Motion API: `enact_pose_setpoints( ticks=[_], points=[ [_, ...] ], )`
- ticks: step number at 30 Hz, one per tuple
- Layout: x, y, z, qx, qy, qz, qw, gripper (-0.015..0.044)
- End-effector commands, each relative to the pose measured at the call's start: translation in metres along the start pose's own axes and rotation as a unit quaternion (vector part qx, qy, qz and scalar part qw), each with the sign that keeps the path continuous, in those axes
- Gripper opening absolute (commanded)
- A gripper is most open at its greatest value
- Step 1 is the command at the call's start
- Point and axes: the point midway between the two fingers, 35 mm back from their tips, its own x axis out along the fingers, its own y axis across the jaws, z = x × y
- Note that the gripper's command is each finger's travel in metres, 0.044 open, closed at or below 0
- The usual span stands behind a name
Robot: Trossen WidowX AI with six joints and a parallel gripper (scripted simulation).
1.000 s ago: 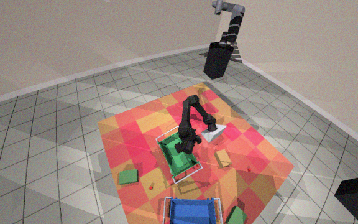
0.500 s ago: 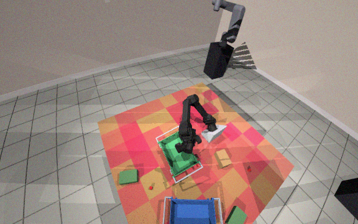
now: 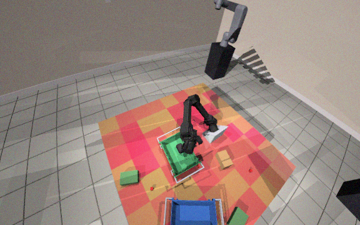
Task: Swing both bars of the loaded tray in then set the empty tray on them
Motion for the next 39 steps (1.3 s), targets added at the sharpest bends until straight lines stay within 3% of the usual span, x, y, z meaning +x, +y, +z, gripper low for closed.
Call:
enact_pose_setpoints(
  ticks=[1,39],
  points=[
    [0.007,-0.002,0.005,0.005,0.001,-0.009,1.0,0.0],
    [0.025,-0.007,0.011,0.005,0.001,-0.009,1.0,0.0]
  ],
)
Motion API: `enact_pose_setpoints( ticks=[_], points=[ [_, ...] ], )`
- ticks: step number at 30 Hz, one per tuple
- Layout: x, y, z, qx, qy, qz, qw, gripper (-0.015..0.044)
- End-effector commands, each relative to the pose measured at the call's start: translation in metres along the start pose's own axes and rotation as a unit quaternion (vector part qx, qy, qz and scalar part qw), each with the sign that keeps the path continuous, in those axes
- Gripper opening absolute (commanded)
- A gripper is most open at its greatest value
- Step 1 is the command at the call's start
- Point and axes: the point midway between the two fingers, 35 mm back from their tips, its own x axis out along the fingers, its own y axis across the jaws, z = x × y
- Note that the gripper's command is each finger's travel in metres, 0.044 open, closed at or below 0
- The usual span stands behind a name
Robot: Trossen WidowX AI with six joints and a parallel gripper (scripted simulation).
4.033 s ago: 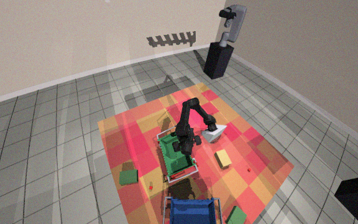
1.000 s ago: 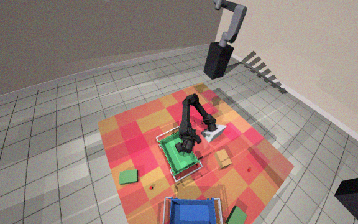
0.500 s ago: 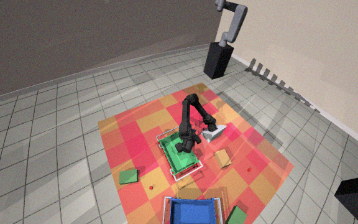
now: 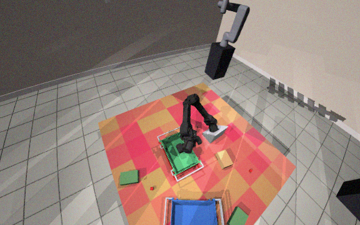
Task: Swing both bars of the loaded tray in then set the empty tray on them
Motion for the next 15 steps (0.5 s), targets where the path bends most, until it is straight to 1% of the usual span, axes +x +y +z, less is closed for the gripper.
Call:
enact_pose_setpoints(
  ticks=[1,9,15],
  points=[
    [0.0043,-0.0018,0.0034,0.005,0.001,-0.01,1.0,0.0],
    [0.0043,-0.0018,0.0034,0.005,0.001,-0.01,1.0,0.0],
    [0.0043,-0.0018,0.0034,0.005,0.001,-0.01,1.0,0.0088]
  ],
)
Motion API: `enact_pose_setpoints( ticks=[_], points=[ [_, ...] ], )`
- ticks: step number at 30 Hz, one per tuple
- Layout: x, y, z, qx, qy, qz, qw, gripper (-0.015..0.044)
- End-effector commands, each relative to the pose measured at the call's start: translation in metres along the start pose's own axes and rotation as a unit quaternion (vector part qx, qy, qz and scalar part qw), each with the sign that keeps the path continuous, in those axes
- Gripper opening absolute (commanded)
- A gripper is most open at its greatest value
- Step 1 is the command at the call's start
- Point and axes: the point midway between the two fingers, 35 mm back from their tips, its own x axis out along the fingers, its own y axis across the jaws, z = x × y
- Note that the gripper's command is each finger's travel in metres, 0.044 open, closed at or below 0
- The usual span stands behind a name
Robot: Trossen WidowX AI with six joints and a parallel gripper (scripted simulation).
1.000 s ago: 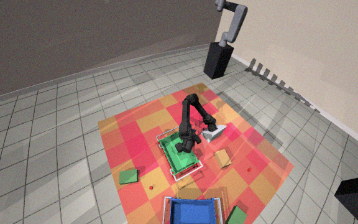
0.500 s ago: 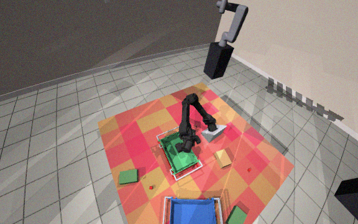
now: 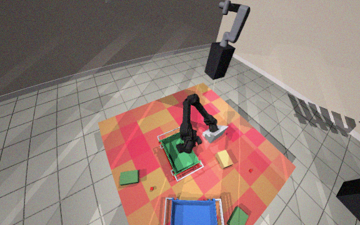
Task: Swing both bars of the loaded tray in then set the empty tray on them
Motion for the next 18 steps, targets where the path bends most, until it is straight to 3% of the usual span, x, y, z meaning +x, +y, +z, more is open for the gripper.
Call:
enact_pose_setpoints(
  ticks=[1,18],
  points=[
    [0.0036,-0.0016,0.0028,0.004,0.001,-0.01,1.0,0.0103],
    [0.0036,-0.0016,0.0028,0.004,0.001,-0.01,1.0,0.0352]
  ],
)
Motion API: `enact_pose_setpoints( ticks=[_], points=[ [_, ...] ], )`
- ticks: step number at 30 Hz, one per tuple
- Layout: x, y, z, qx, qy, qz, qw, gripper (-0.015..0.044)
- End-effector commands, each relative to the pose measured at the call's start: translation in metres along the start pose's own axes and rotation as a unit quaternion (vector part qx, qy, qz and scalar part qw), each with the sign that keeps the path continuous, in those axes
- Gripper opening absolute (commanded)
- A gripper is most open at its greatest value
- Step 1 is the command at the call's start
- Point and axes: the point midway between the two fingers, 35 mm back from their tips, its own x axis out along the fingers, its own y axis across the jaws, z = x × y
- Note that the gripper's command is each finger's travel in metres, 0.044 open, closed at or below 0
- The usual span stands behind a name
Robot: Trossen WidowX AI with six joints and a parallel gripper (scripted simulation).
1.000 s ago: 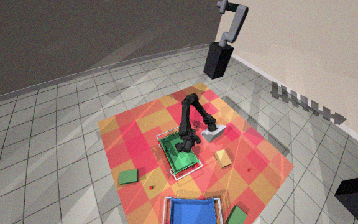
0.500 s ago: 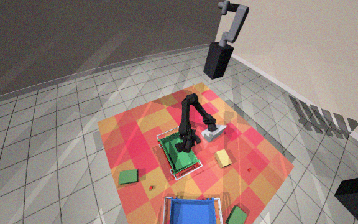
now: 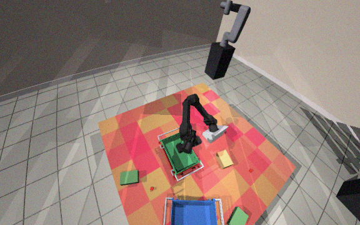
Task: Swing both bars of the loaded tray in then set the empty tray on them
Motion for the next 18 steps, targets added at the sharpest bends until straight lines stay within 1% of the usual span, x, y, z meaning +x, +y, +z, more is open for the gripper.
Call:
enact_pose_setpoints(
  ticks=[1,6,13,18],
  points=[
    [0.0,-0.001,0.0,0.001,0.002,-0.002,1.0,0.0367],
    [0.0,-0.001,0.0,0.001,0.002,-0.002,1.0,0.044],
    [-0.001,0.0,0.0,0.0,0.0,0.0,1.0,0.044],
    [-0.018,0.003,-0.002,0.0,0.002,0.0,1.0,0.044]
  ],
)
